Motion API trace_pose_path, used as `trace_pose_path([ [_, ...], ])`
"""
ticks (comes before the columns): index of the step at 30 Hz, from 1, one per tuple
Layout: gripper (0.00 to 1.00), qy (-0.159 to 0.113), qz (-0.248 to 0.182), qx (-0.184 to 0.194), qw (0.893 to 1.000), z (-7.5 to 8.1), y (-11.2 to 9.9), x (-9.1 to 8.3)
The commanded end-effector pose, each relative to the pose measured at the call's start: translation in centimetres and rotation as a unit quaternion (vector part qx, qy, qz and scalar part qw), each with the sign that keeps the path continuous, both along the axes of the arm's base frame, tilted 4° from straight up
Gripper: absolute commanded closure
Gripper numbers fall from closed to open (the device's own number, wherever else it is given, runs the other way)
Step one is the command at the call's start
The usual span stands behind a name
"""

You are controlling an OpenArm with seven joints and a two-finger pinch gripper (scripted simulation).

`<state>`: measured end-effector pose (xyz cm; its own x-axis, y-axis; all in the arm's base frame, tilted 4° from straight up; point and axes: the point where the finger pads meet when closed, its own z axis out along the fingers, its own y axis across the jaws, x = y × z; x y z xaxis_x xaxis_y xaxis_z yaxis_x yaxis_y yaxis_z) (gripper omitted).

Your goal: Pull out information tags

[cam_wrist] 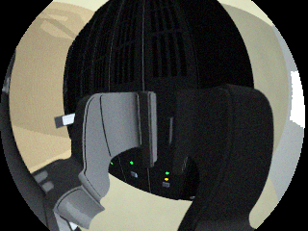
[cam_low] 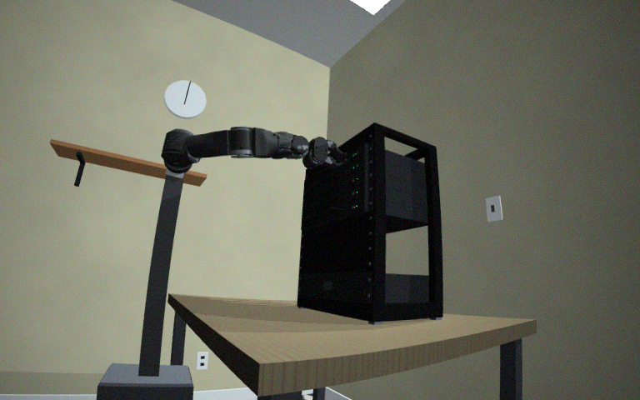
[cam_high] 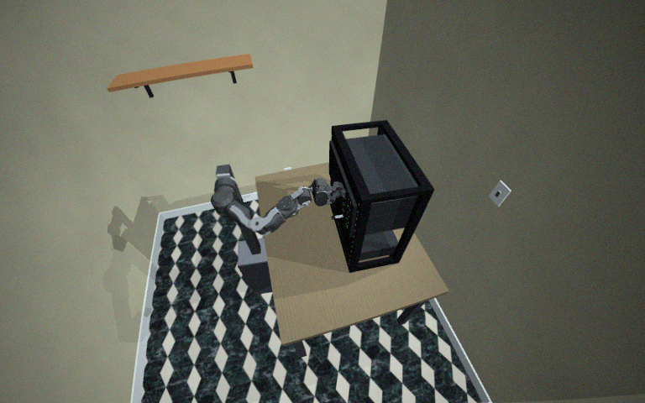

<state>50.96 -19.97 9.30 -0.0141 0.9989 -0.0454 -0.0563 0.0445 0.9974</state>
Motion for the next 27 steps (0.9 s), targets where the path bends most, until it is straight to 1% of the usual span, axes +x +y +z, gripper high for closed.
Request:
trace_pose_path([
  [1,0.90,-0.001,0.000,0.000,1.000,-0.10,0.00,0.01],
  [15,0.90,0.000,0.000,0.000,1.000,-0.10,-0.01,0.02],
  [21,0.90,0.000,-0.001,0.000,1.000,-0.07,-0.10,0.77],
  [27,0.90,0.000,0.000,0.000,1.000,-0.06,-0.06,0.82],
])
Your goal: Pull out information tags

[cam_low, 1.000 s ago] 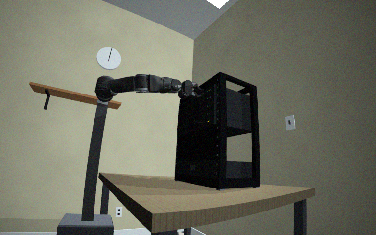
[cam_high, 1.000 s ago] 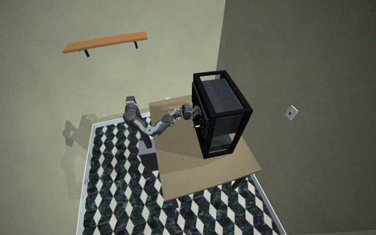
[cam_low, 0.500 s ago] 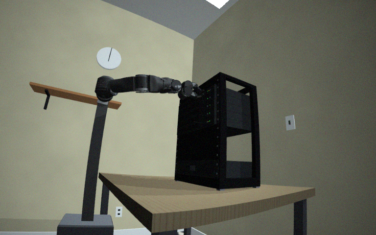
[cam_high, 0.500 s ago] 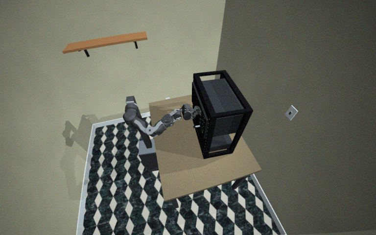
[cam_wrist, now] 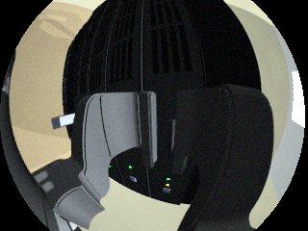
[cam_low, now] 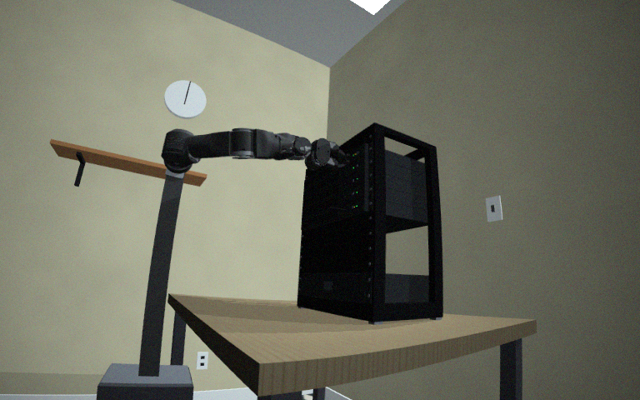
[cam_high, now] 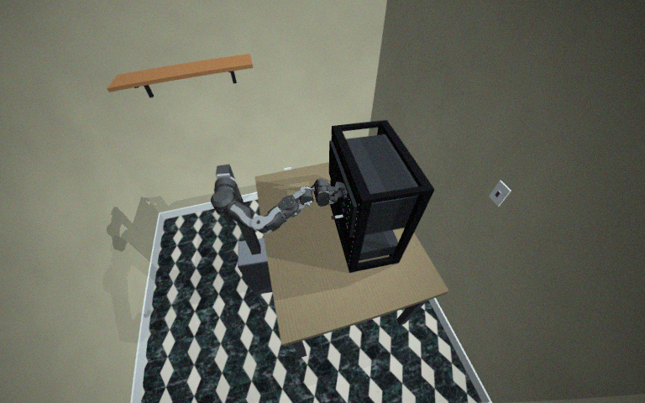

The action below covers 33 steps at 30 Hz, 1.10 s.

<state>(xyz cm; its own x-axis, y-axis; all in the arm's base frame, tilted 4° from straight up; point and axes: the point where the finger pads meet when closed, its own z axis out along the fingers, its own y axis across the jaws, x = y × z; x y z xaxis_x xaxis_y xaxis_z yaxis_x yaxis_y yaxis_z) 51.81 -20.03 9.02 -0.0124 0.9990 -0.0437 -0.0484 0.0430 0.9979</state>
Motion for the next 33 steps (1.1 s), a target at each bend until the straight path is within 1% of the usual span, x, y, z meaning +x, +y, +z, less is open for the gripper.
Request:
trace_pose_path([
  [1,0.90,-0.004,0.001,-0.001,1.000,0.23,0.01,-0.03],
  [10,0.90,-0.004,0.001,-0.001,1.000,0.23,0.01,-0.03],
  [11,1.00,-0.004,0.001,-0.001,1.000,0.23,0.01,-0.03],
  [33,1.00,-0.004,0.001,-0.001,1.000,0.23,0.01,-0.03],
])
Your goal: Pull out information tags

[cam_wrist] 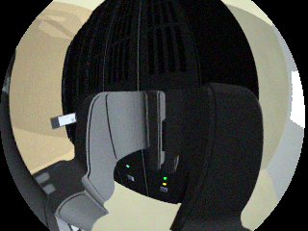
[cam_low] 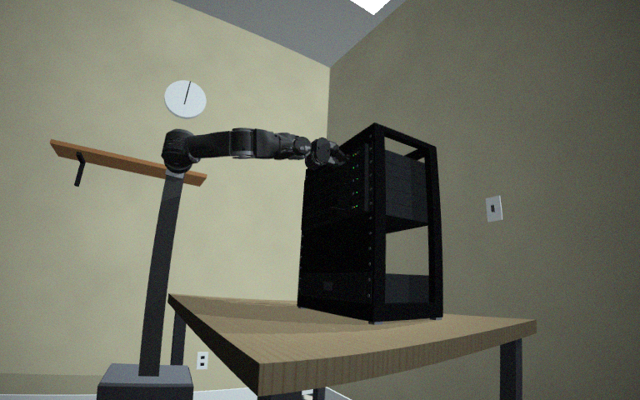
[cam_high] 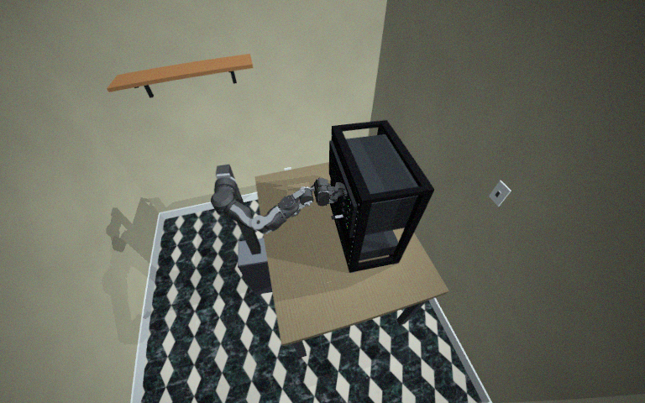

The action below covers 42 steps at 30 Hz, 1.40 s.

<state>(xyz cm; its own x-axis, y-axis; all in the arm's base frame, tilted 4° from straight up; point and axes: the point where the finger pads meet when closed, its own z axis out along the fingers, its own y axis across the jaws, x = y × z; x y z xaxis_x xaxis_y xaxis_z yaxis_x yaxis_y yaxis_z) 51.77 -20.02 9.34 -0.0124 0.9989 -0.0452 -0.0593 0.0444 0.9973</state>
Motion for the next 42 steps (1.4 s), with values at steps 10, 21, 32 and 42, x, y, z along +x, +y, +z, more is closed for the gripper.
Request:
trace_pose_path([
  [10,1.00,0.001,0.001,0.000,1.000,-0.1,0.0,0.0],
  [21,1.00,0.001,0.000,0.001,1.000,-0.1,0.0,-1.2],
  [32,1.00,0.001,-0.002,0.001,1.000,-0.1,-0.2,-1.7],
  [42,1.00,0.001,0.001,0.000,1.000,-0.2,0.0,-2.4],
])
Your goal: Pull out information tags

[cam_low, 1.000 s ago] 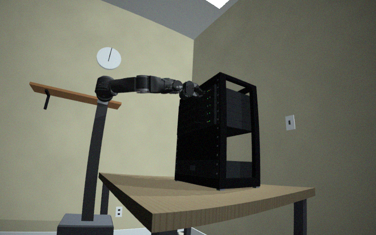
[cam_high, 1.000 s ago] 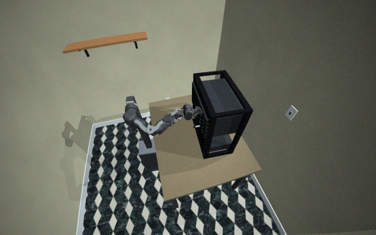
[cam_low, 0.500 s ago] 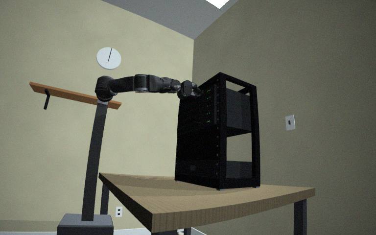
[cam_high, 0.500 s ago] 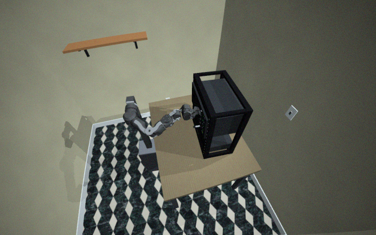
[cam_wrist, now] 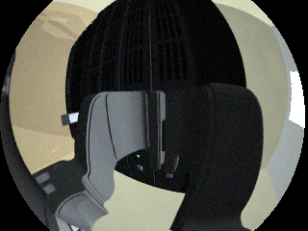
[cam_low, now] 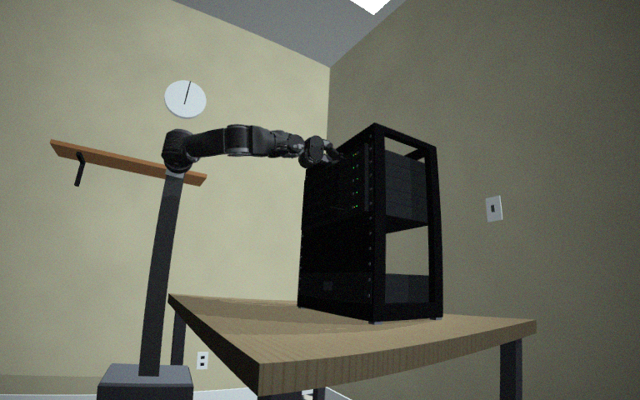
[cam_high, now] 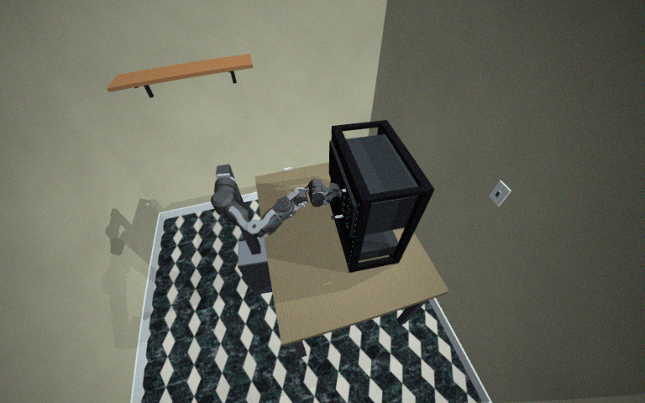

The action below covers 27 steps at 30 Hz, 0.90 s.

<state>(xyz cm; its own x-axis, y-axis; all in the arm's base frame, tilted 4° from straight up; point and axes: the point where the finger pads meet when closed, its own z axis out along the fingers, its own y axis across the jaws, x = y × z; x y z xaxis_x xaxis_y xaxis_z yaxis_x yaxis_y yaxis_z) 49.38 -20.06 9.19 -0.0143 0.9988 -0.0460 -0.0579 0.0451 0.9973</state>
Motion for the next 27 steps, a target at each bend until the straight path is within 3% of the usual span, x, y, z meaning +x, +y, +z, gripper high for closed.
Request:
trace_pose_path([
  [1,1.00,0.000,0.000,0.000,1.000,0.0,0.0,0.0],
  [11,1.00,0.000,0.000,0.000,1.000,-0.1,0.0,-1.2],
  [22,1.00,0.000,0.001,0.000,1.000,-0.1,0.1,-1.3],
  [27,1.00,-0.001,-0.001,0.001,1.000,-0.1,0.0,-2.3],
])
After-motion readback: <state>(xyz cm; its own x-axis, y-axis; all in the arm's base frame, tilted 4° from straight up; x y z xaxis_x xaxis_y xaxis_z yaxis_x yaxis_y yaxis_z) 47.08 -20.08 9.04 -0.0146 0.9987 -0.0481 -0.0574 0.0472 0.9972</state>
